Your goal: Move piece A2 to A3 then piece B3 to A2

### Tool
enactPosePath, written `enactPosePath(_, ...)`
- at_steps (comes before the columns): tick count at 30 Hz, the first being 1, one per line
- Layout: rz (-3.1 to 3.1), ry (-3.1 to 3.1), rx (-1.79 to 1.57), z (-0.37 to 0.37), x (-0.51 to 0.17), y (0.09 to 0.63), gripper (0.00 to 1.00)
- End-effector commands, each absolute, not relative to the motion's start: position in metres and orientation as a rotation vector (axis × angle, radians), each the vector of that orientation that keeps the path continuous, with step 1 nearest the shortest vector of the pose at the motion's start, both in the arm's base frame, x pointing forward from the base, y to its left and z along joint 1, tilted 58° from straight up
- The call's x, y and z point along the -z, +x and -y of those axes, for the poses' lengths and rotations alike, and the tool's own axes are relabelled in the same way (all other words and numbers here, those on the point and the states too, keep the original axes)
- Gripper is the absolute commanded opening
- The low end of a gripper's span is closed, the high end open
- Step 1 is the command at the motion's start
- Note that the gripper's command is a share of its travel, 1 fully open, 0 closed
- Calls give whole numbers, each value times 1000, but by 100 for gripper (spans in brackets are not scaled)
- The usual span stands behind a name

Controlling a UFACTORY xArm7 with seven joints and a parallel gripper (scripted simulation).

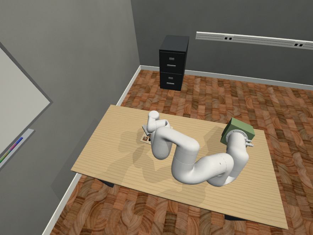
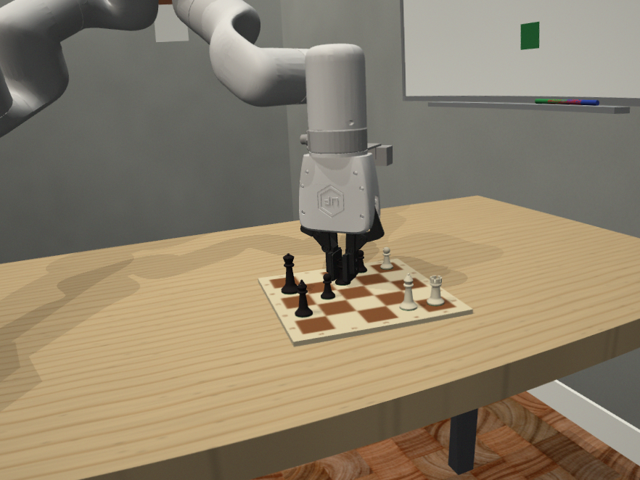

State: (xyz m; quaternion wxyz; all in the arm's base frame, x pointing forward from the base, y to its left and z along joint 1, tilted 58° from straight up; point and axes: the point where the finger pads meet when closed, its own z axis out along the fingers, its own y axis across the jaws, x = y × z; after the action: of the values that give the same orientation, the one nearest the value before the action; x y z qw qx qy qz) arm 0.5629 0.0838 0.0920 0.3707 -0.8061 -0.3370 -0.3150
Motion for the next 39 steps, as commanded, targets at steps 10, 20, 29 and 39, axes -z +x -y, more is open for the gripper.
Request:
enactPosePath(10, 862, -2072, 812, -81, -93, 564, 0)
enactPosePath(20, 862, -2072, 812, -81, -93, 564, 0)
enactPosePath(29, 862, -2072, 812, -81, -93, 564, 0)
enactPosePath(39, 862, -2072, 812, -52, -112, 554, 0)
